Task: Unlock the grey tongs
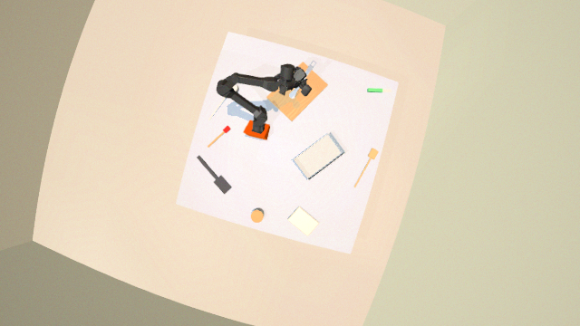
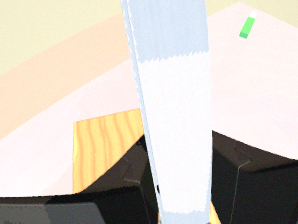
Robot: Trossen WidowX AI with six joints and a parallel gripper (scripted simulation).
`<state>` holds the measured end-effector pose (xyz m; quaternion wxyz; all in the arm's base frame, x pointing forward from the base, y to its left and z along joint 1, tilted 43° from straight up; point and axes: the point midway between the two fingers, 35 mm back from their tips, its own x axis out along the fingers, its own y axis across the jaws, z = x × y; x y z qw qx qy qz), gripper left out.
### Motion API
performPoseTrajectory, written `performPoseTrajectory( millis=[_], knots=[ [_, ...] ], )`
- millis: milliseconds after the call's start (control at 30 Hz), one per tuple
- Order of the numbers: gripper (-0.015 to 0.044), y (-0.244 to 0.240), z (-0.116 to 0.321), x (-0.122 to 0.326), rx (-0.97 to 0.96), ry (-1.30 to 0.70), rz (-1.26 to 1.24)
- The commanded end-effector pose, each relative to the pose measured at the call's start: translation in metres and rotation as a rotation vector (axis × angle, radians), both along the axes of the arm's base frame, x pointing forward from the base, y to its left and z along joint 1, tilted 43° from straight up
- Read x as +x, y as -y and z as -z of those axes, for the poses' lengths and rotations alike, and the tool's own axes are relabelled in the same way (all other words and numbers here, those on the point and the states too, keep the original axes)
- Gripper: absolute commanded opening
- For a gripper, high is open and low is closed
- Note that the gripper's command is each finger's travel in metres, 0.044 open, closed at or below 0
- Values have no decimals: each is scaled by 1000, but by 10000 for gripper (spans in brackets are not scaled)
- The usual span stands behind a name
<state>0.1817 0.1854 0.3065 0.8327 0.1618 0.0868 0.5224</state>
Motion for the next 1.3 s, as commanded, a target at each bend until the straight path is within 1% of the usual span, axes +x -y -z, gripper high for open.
performPoseTrajectory(
  millis=[0,633,1267],
  knots=[
    [-150,-3,-4,5,-45,-10,2],
    [-150,-18,2,13,-300,-107,-67],
    [-150,-25,7,5,-547,-195,-201]
  ],
)
